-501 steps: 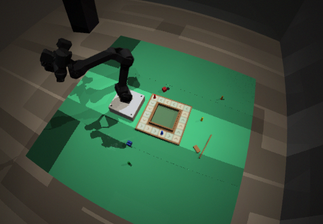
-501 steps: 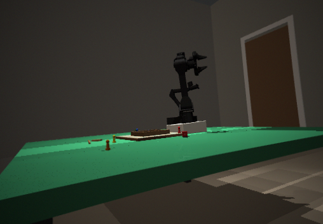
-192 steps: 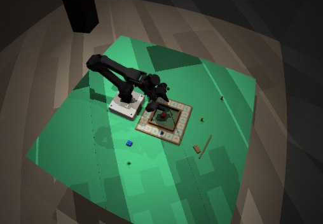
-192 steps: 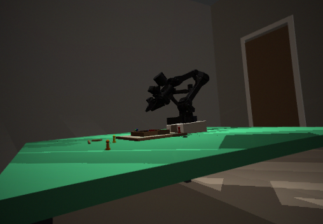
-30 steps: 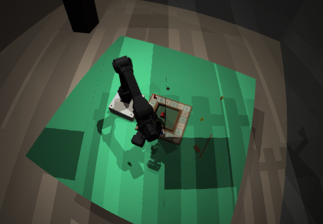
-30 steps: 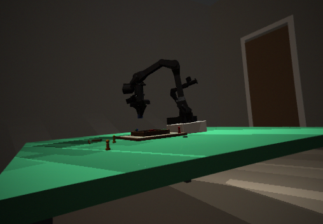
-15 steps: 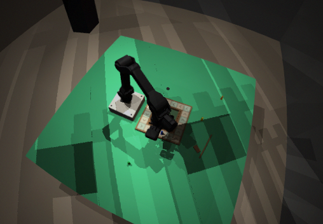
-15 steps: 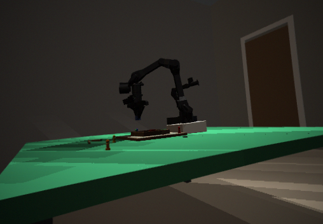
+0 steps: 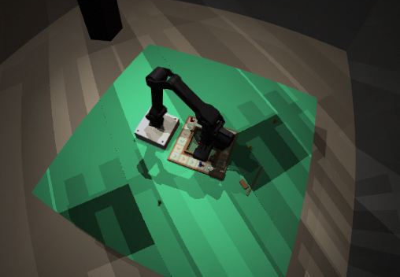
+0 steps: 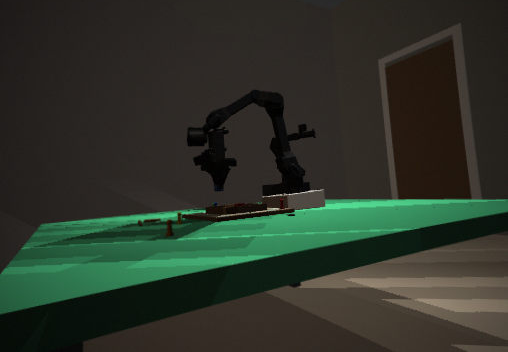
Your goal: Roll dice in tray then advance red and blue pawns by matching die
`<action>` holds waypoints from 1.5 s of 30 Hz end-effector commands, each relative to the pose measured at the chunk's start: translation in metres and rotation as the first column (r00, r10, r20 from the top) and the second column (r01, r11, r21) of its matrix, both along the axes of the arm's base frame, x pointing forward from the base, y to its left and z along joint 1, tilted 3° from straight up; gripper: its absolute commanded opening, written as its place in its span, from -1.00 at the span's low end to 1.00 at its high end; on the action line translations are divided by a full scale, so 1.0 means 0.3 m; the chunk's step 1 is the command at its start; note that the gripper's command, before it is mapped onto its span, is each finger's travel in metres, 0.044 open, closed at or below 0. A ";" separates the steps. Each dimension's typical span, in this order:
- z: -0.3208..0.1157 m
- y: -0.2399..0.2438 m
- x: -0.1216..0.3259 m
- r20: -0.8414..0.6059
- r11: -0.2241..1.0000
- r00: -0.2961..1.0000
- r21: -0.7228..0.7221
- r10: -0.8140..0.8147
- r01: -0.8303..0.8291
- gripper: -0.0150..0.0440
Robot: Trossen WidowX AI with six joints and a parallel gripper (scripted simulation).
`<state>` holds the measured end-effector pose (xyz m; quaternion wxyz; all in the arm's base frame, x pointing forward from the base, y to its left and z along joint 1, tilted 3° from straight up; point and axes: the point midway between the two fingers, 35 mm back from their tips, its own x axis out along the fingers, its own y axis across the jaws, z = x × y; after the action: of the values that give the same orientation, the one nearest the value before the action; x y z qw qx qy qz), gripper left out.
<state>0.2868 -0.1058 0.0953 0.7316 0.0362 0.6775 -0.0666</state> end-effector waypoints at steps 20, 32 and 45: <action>-0.030 0.325 0.062 0.006 1.000 1.000 0.007 -0.007 0.007 -0.49; -0.068 0.319 0.100 0.375 0.998 0.926 -0.059 0.033 -0.011 -0.49; -0.086 0.323 0.105 0.724 0.993 0.686 -0.113 0.066 0.025 -0.49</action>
<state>0.3213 -0.0083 0.0672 0.8967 0.0178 0.4367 -0.0706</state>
